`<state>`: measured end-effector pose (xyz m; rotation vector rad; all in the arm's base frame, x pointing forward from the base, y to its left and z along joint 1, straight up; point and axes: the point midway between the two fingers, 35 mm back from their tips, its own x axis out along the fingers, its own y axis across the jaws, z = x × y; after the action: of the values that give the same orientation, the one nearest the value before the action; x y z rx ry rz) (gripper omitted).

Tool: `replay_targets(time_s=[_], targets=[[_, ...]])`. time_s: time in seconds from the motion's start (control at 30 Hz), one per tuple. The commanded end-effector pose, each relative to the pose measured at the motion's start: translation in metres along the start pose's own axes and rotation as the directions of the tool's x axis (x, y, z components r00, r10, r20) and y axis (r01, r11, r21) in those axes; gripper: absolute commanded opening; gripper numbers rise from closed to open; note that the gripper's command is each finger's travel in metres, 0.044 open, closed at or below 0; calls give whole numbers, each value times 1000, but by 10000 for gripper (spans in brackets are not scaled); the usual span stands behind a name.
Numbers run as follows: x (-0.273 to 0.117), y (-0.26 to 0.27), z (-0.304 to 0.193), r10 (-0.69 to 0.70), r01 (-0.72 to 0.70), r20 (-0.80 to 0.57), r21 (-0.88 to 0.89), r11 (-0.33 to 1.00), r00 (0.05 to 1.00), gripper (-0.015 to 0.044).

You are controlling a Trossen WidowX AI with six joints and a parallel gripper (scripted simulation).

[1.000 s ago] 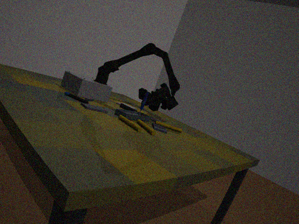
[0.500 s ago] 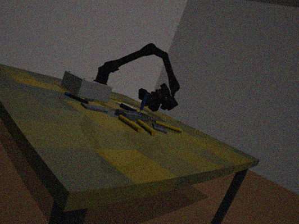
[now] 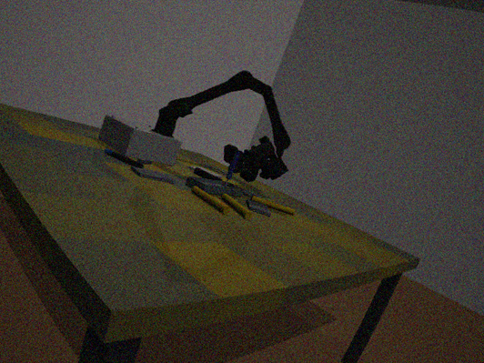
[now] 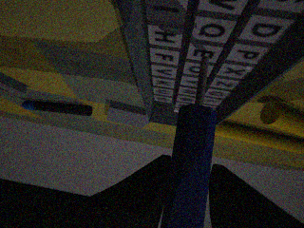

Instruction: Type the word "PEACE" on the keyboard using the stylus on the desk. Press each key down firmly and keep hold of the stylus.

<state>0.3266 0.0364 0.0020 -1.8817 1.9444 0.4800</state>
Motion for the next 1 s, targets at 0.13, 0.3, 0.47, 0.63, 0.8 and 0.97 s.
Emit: replay_targets(time_s=[0.13, 0.3, 0.47, 0.63, 0.8, 0.97], targets=[[3, 1, 5, 5, -5, -2, -3, 1000, 1000, 81], [4, 1, 7, 5, -5, -2, -3, 1000, 1000, 81], [4, 1, 6, 5, -5, -2, -3, 1000, 1000, 81], [3, 1, 4, 5, -5, -2, -3, 1000, 1000, 81], [-2, 1, -4, 5, -5, -2, -3, 1000, 1000, 81], [-14, 2, -26, 5, -5, -2, -3, 1000, 1000, 81]])
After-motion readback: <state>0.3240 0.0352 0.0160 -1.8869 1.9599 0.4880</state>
